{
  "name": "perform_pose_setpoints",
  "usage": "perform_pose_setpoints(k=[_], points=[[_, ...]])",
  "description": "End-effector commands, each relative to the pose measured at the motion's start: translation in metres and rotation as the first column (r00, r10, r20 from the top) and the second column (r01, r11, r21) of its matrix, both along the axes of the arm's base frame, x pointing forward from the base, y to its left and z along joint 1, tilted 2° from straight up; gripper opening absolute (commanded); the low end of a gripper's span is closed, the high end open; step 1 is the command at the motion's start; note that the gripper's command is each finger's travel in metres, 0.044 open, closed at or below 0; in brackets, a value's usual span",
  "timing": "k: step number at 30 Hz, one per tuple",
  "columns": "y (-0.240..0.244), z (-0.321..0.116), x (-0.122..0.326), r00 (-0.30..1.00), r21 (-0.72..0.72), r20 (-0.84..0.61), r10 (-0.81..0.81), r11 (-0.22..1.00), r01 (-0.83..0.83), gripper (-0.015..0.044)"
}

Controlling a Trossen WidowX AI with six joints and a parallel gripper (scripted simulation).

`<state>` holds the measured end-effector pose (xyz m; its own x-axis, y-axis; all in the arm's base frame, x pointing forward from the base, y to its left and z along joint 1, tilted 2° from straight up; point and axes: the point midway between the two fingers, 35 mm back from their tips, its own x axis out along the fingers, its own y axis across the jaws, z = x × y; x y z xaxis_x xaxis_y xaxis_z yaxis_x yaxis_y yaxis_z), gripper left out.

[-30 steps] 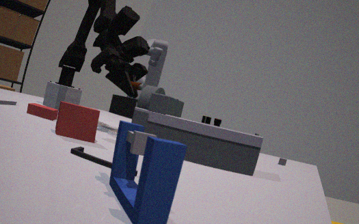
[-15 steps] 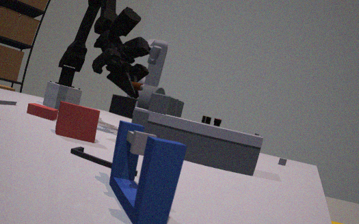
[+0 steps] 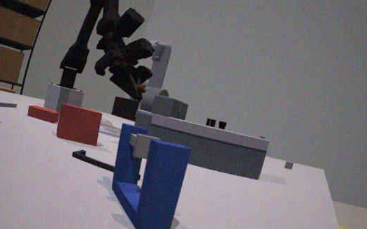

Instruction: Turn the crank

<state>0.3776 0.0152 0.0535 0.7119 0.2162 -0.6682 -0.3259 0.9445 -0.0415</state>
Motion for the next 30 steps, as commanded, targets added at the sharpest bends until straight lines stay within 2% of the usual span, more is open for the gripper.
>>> perform_pose_setpoints(k=[1,30], points=[[0.0084,-0.0021,-0.0030,1.000,0.014,-0.008,0.021,1.000,-0.021,0.0000],[0.0106,-0.0052,-0.0039,1.000,0.015,-0.008,0.021,1.000,-0.021,0.0000]])
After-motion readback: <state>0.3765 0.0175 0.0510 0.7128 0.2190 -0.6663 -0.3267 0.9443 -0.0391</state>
